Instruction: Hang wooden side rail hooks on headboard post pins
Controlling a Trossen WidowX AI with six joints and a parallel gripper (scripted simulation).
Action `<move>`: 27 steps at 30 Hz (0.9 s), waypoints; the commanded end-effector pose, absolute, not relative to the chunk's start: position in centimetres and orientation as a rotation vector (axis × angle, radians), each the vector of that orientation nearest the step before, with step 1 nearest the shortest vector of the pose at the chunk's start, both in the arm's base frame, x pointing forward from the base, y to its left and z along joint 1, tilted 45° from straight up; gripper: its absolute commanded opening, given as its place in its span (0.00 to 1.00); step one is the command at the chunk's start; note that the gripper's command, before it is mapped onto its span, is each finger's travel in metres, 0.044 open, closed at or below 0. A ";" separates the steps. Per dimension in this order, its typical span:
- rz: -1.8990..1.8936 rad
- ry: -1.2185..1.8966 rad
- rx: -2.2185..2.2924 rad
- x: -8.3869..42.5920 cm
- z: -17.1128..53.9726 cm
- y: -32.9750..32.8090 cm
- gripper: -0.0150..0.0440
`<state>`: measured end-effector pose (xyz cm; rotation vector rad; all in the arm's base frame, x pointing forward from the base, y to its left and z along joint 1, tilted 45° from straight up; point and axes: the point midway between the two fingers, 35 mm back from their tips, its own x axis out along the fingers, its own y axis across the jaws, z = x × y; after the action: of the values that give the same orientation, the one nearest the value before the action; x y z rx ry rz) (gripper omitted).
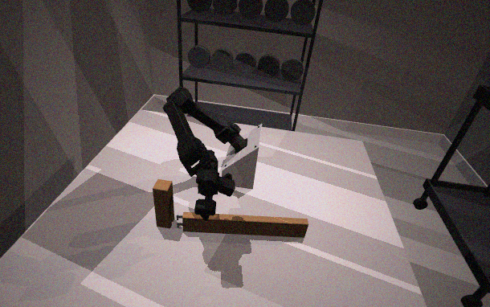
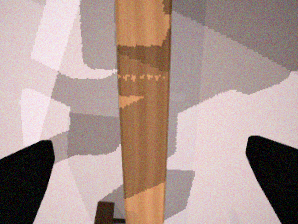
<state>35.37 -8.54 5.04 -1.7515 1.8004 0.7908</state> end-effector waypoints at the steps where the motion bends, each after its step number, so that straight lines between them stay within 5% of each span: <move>1: 0.800 1.808 -1.755 35.1 4.0 -9.5 1.00; 27: 0.801 1.807 -1.754 35.1 1.4 -12.0 1.00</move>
<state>35.31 -11.57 2.06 -1.7478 1.7975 0.7900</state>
